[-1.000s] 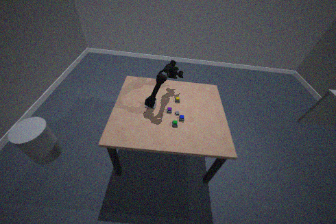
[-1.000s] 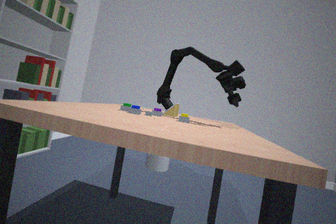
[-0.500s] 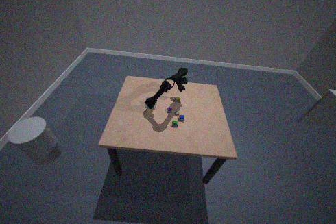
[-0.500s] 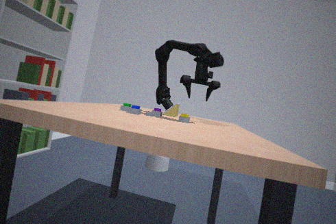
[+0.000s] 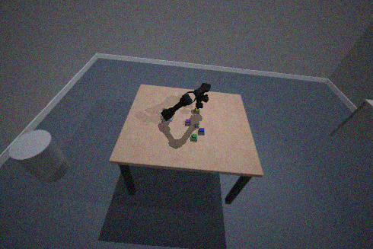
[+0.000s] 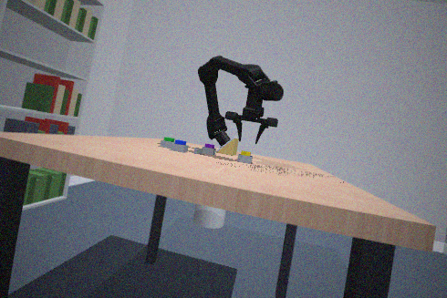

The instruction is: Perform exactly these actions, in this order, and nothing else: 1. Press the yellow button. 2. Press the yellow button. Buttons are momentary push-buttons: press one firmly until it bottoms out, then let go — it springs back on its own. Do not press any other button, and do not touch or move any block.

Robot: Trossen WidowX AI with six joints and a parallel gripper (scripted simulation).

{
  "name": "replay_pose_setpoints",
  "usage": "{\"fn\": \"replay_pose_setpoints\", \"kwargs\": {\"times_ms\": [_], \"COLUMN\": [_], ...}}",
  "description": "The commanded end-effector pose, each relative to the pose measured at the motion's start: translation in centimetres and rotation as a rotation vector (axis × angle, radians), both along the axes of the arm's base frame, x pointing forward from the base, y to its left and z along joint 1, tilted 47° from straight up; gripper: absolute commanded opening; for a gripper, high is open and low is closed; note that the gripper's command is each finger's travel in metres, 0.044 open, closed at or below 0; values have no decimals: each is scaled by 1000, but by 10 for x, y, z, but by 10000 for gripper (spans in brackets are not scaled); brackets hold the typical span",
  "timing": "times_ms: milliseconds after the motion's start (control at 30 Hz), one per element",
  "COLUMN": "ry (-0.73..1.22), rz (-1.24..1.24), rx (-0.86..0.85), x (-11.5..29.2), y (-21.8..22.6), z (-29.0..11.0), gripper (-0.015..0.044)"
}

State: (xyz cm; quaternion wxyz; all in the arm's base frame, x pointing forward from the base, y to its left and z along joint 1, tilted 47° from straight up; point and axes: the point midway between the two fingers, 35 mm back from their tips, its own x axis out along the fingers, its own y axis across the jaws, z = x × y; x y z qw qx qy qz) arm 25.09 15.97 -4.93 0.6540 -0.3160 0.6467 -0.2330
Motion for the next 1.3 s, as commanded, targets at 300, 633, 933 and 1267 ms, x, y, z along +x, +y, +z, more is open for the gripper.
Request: {"fn": "replay_pose_setpoints", "kwargs": {"times_ms": [300,633,933,1267], "ry": [-3,-3,-4,-4], "rz": [11,11,11,11], "rx": [1,1,0,-1], "x": [0,1,2,2], "y": [-6,-12,-23,-30], "z": [-5,-11,-22,-29], "gripper": [20,20,20,20]}}
